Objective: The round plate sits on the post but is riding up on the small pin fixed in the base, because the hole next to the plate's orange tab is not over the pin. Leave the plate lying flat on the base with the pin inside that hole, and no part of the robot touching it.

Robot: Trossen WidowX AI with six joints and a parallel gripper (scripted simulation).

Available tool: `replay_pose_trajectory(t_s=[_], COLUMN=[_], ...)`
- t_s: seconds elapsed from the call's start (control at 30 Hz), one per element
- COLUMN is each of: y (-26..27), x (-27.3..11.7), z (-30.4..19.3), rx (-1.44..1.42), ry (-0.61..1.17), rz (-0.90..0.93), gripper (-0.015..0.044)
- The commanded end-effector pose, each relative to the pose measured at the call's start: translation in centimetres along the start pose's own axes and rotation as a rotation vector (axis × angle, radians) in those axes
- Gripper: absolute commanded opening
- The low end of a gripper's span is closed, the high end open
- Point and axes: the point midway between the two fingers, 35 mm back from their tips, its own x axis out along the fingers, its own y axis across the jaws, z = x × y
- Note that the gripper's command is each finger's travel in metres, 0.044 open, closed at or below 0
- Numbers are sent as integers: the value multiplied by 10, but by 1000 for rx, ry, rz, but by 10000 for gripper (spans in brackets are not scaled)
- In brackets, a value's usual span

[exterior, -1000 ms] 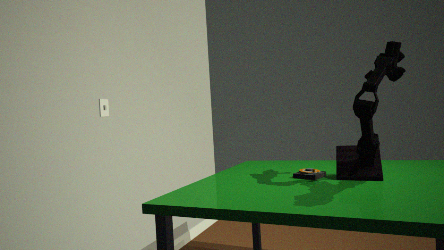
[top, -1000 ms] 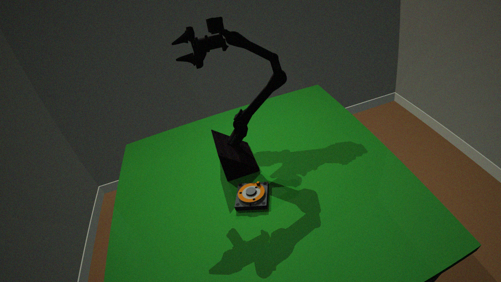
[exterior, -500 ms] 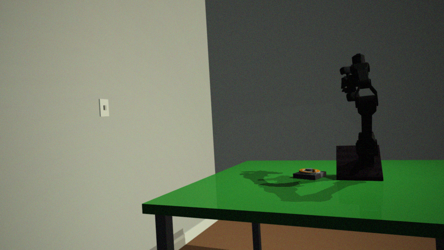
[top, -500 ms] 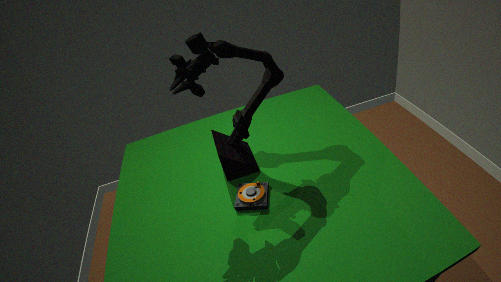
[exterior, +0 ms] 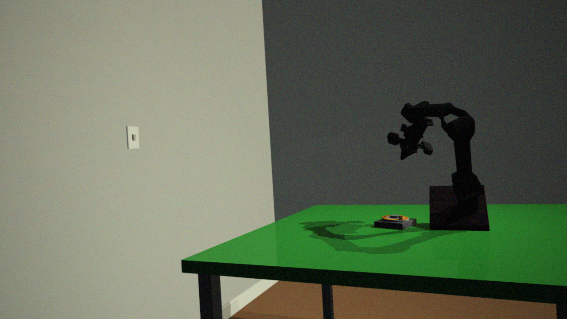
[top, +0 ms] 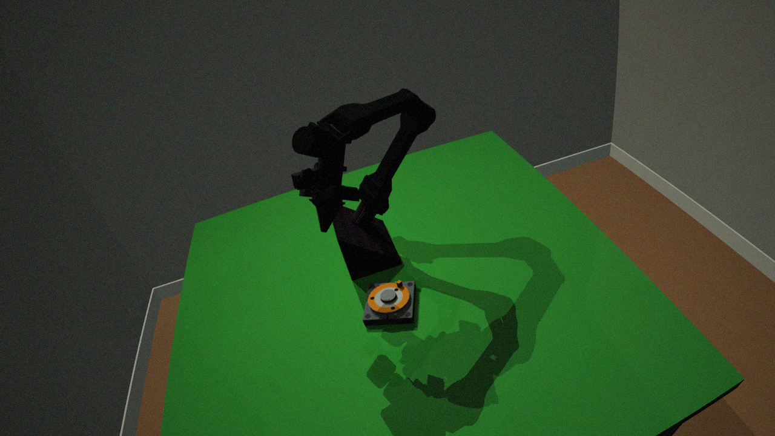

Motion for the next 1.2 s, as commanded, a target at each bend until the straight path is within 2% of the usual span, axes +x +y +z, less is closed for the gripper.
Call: replay_pose_trajectory(t_s=[0.0, 0.1, 0.3, 0.4, 0.67, 0.97, 1.17], y=[9, 9, -6, -11, -9, -22, -22], x=[43, 55, 88, 90, 91, 124, 127], z=[-61, -84, -172, -181, -185, -210, -213], rx=[-386, -532, -1079, -1142, -1151, -1151, -1150], ry=[237, 324, 679, 724, 730, 730, 731], rz=[-30, -29, 39, 55, 57, 59, 59], gripper=[0, 0, 0, 0, 0, 0, 0])
